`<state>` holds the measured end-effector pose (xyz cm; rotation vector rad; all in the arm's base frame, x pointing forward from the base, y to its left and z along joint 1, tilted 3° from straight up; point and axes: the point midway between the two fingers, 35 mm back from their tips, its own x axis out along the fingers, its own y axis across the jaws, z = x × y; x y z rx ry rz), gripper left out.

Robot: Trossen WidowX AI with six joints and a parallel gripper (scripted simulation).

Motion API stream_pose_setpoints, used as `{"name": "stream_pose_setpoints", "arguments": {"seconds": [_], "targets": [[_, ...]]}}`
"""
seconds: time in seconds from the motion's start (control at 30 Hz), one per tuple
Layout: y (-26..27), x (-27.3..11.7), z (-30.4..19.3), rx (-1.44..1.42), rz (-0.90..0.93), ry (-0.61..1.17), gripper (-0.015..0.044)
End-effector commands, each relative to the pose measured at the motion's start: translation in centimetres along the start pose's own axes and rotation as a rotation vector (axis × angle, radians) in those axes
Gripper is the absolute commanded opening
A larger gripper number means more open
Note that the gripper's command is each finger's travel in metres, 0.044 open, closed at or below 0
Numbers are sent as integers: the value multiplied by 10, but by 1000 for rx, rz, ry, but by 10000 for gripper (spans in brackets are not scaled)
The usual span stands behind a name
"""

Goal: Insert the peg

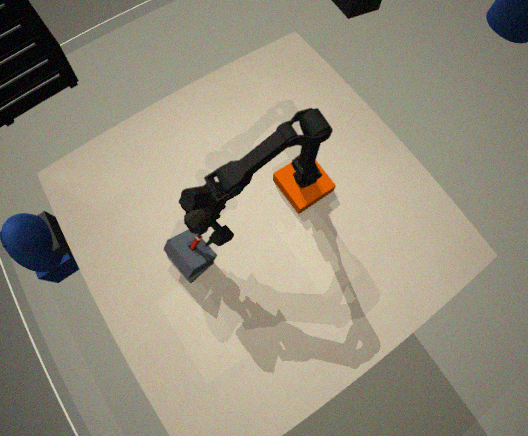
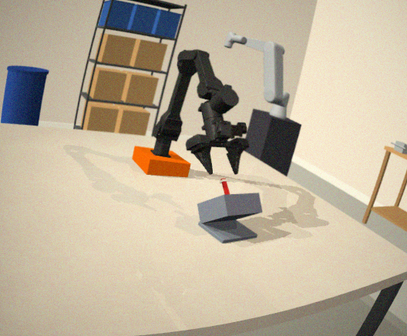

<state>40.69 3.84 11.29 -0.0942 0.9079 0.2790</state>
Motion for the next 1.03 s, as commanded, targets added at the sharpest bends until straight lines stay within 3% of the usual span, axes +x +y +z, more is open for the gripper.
{"name": "stream_pose_setpoints", "arguments": {"seconds": [0.0, 1.0], "targets": [[0, -9, 2, -4, 3, -4, 440], [-1, -53, -1, 0, 2, 3, 440]]}}
